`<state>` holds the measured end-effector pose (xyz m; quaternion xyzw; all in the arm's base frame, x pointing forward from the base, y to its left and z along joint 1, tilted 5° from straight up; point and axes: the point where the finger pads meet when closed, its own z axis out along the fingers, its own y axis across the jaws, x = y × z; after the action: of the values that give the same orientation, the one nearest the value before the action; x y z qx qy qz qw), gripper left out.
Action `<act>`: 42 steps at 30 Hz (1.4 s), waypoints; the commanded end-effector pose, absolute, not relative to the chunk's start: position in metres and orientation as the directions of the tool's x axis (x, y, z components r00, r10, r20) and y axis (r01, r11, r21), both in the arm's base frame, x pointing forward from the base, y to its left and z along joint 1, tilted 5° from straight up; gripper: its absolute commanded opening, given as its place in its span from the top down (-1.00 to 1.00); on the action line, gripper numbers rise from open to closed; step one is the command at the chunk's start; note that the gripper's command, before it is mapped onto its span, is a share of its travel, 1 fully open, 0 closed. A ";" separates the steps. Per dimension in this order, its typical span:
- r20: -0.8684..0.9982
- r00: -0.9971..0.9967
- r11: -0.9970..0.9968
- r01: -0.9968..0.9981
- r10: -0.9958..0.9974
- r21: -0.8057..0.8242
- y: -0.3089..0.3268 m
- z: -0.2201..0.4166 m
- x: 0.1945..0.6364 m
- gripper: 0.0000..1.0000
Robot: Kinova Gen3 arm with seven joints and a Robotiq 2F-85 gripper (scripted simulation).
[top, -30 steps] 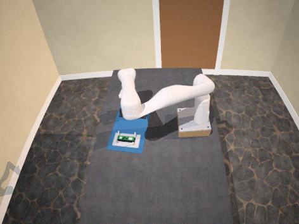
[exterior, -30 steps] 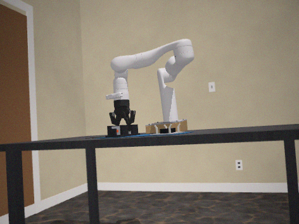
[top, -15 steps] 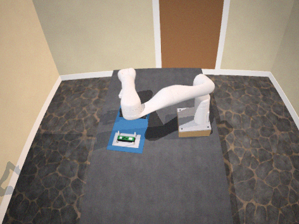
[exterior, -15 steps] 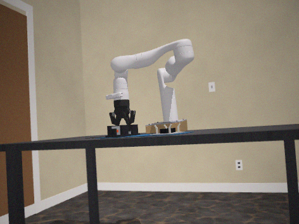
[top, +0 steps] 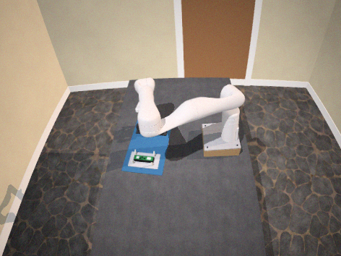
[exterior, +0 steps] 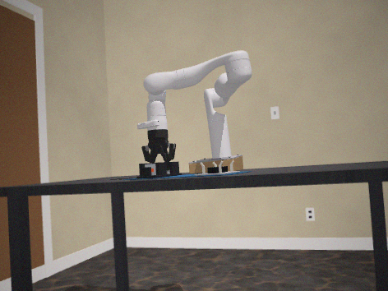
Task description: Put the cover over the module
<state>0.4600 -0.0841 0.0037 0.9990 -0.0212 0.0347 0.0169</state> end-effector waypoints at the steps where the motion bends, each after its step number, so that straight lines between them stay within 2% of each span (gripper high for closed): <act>1: 0.072 0.997 -0.999 -0.043 -0.041 0.032 -0.084 0.004 0.460 1.00; 34: 0.068 0.997 -0.999 -0.038 -0.035 0.033 -0.082 0.060 0.455 1.00; 42: 0.070 0.997 -0.999 -0.031 -0.029 0.038 -0.085 0.057 0.455 0.98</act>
<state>0.4547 -0.0849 0.0566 0.9991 -0.0150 0.0340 0.0195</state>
